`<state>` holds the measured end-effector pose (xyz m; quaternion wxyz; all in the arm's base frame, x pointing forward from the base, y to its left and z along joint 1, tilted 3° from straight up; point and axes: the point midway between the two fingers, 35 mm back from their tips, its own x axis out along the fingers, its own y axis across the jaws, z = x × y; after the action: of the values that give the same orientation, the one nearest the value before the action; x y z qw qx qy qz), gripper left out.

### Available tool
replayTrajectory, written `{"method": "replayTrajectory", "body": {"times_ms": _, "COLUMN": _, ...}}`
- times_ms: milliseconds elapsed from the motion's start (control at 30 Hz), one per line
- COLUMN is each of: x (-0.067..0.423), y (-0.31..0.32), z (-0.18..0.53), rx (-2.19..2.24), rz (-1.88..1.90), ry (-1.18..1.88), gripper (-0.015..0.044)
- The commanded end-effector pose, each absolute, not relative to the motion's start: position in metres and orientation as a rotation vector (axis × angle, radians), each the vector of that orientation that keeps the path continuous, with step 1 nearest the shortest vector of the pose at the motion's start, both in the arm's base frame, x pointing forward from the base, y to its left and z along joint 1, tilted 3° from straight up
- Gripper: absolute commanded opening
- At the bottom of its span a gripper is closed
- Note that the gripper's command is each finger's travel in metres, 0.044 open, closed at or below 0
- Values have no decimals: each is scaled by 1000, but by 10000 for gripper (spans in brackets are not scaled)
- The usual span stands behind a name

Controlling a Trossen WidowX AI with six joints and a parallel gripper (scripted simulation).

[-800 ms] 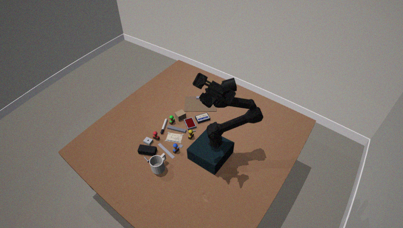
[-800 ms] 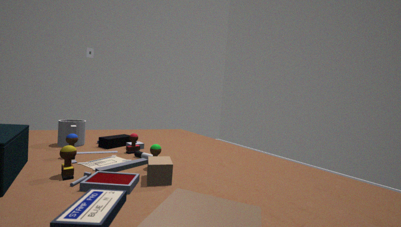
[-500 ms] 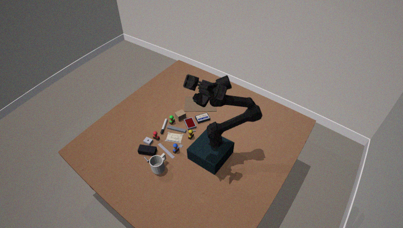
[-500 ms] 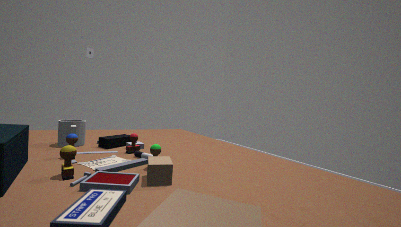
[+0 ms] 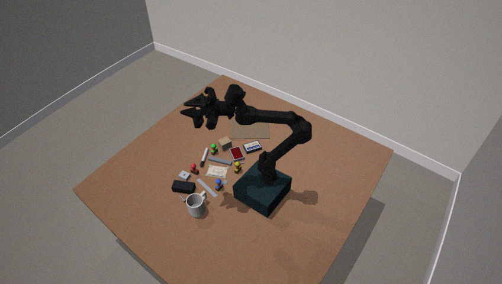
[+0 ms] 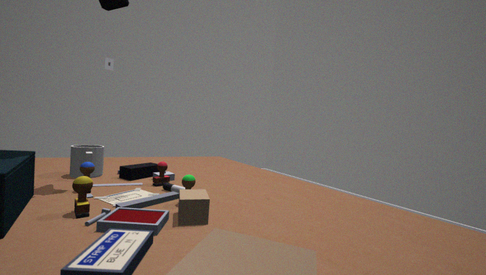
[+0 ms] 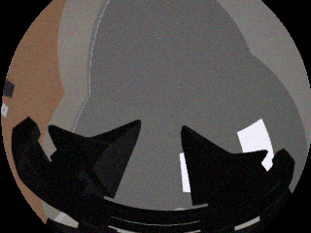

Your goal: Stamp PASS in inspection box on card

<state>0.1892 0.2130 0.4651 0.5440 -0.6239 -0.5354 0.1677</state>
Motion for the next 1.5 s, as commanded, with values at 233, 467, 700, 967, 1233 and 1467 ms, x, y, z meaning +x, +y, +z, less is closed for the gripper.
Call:
{"method": "replayTrajectory", "body": {"times_ms": 233, "x": 345, "y": 194, "z": 348, "rx": -1138, "rz": 746, "ry": -291, "gripper": 223}}
{"method": "replayTrajectory", "body": {"times_ms": 467, "x": 401, "y": 145, "z": 255, "rx": -826, "rz": 707, "ry": 311, "gripper": 223}}
{"method": "replayTrajectory", "body": {"times_ms": 700, "x": 419, "y": 77, "z": 159, "rx": -469, "rz": 488, "ry": 890, "gripper": 223}}
{"method": "replayTrajectory", "body": {"times_ms": 967, "x": 391, "y": -3, "z": 71, "rx": -87, "rz": 72, "ry": 1445, "gripper": 223}}
{"method": "replayTrajectory", "body": {"times_ms": 1233, "x": 387, "y": -10, "z": 66, "rx": -60, "rz": 32, "ry": 1484, "gripper": 223}}
{"method": "replayTrajectory", "body": {"times_ms": 1467, "x": 387, "y": -10, "z": 64, "rx": -60, "rz": 32, "ry": 1484, "gripper": 223}}
